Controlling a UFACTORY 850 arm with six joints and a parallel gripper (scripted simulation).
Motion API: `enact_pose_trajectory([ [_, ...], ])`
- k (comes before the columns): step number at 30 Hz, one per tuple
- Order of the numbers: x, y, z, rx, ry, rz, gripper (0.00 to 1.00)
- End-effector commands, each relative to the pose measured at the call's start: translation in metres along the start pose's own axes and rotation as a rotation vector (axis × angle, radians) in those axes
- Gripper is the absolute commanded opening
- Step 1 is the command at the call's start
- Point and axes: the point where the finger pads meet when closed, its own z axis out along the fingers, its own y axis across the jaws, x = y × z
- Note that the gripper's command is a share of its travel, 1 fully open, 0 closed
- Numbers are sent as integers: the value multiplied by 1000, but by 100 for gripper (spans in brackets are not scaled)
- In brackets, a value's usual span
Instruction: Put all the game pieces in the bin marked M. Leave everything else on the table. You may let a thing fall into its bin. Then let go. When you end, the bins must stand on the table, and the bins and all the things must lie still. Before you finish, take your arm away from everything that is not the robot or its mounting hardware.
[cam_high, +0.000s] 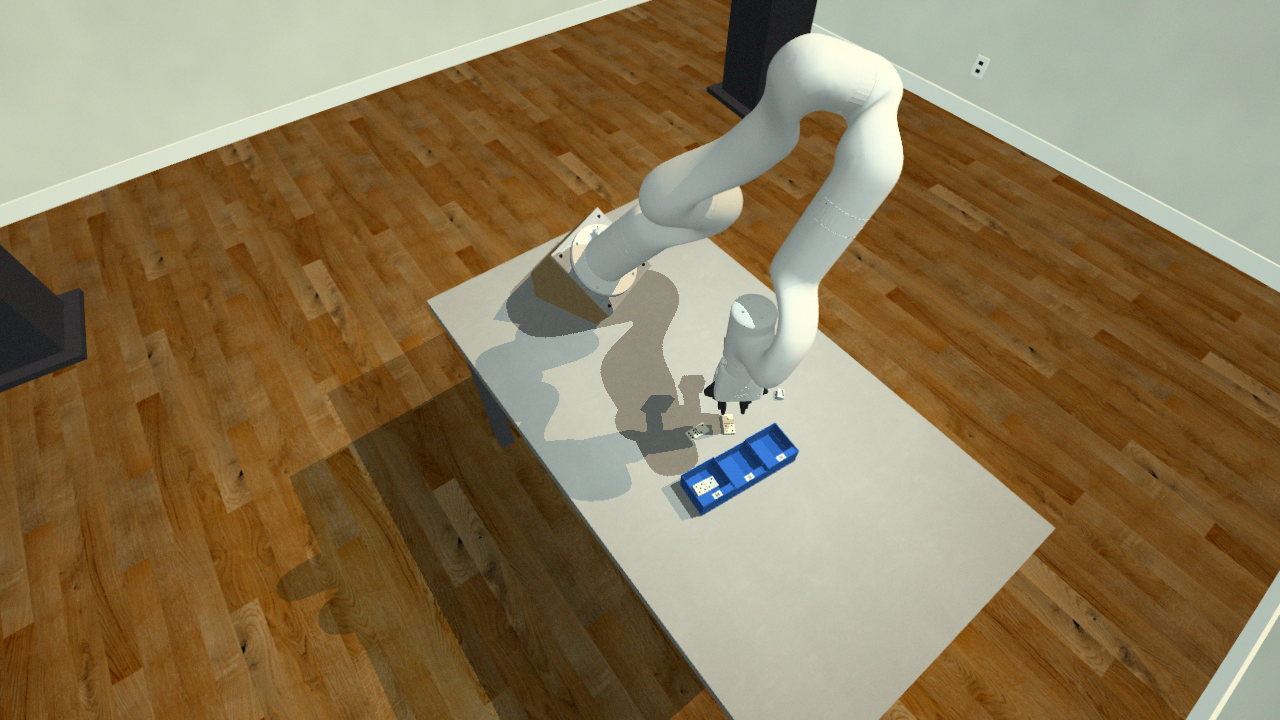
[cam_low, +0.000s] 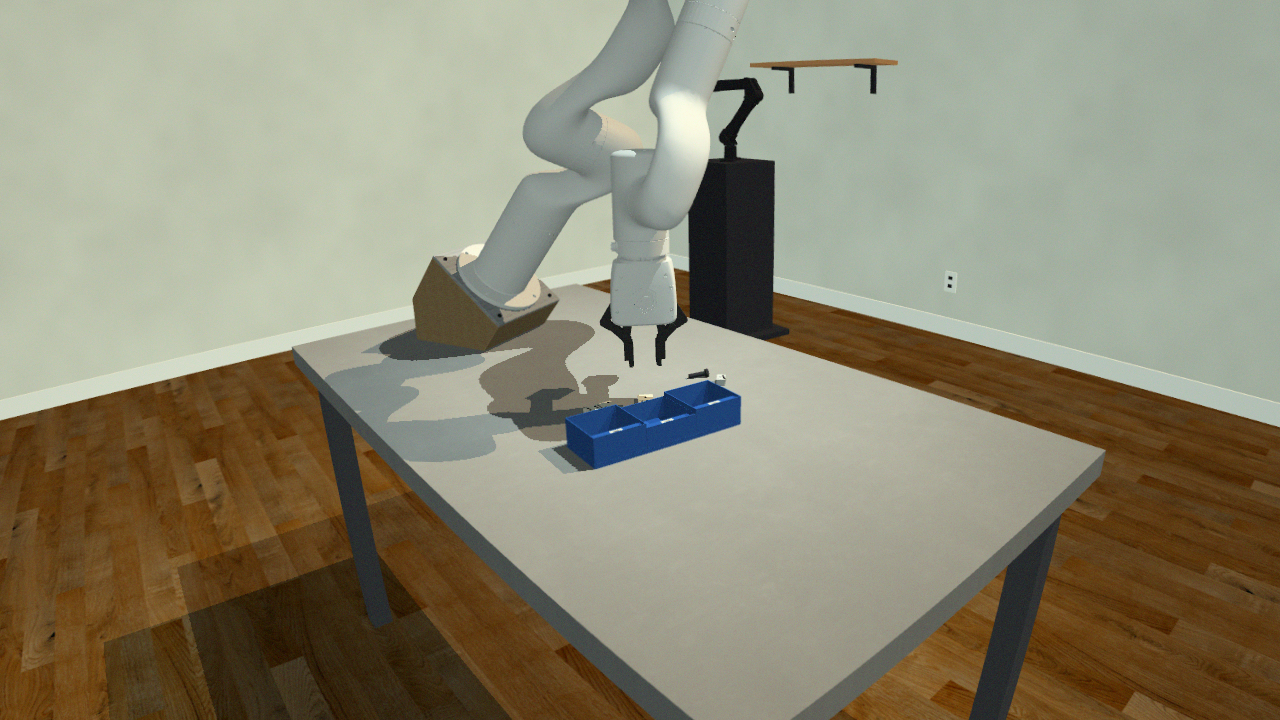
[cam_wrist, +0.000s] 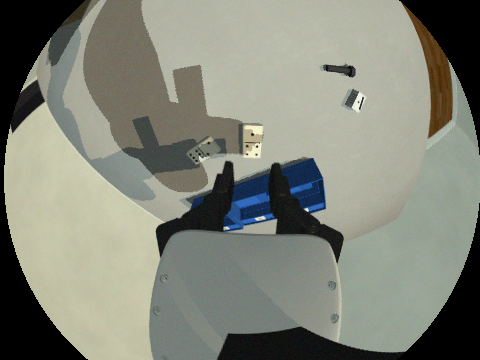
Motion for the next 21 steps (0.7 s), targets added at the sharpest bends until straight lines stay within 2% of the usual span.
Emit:
enact_pose_trajectory([
  [1,-1,0,0,0,-1,0,41],
  [8,-1,0,0,0,-1,0,41],
  [21,-1,0,44,0,0,0,41],
])
